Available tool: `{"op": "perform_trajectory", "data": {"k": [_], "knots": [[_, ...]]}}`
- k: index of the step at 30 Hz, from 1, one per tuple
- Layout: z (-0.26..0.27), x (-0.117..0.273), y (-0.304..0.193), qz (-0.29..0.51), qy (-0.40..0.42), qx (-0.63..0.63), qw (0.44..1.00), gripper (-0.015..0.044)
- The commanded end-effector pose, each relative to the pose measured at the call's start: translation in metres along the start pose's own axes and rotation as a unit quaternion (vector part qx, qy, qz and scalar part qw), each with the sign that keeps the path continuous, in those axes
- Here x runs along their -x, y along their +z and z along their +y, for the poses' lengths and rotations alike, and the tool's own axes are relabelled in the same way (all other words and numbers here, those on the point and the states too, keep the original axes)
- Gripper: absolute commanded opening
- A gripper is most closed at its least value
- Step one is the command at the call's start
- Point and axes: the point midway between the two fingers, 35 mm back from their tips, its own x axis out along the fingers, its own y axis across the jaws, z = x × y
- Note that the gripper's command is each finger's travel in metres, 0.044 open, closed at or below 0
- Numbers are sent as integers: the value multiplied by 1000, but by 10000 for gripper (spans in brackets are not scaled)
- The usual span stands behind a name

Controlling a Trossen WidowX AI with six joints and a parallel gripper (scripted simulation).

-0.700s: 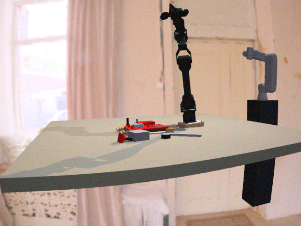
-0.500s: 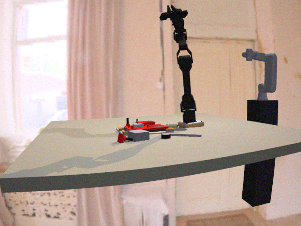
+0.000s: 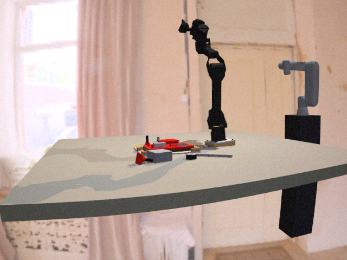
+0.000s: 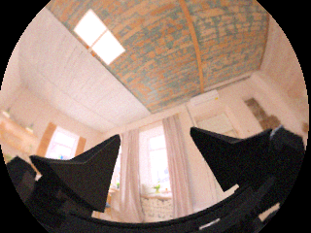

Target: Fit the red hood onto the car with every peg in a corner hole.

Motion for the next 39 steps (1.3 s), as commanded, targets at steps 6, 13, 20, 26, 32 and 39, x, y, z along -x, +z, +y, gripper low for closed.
{"op": "perform_trajectory", "data": {"k": [6,13,20,26,32,39], "knots": [[10,4,-77,112,-7,-36,993,440],[35,20,-141,216,7,-60,975,440],[71,47,-199,319,36,-74,944,440],[107,79,-241,403,73,-78,909,440],[145,120,-274,483,118,-77,864,440],[189,176,-301,568,178,-67,801,440]]}}
